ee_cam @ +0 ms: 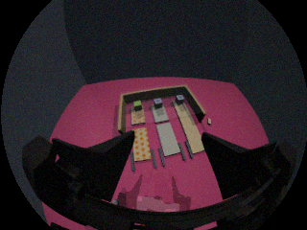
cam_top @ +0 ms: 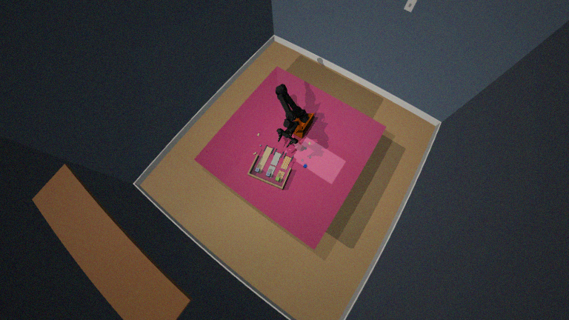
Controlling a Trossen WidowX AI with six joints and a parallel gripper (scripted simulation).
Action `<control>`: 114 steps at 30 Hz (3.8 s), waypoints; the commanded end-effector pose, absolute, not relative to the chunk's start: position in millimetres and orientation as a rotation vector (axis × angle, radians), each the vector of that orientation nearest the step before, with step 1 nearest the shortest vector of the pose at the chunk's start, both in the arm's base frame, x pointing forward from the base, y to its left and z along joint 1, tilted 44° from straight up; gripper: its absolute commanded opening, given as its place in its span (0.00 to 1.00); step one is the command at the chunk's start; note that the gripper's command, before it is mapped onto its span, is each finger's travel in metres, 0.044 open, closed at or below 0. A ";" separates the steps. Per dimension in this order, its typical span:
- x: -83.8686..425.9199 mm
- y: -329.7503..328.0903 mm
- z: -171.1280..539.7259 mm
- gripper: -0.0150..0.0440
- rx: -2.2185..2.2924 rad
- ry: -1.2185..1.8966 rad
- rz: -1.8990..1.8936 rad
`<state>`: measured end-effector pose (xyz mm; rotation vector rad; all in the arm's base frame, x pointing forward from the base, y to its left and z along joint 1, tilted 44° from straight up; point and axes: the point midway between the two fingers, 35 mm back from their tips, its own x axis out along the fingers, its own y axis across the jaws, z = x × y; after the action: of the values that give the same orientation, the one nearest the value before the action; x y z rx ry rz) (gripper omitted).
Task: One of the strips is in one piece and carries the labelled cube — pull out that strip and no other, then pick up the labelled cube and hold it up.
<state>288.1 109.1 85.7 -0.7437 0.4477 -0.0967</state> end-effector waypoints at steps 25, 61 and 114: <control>381.1 37.1 84.3 0.25 -0.893 1.027 -0.272; 404.0 -55.1 76.7 0.25 -0.858 1.412 -0.331; 410.4 -88.6 46.0 0.25 -0.862 1.412 -0.334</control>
<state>409.4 -88.9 47.0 -0.8626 1.4145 -0.3407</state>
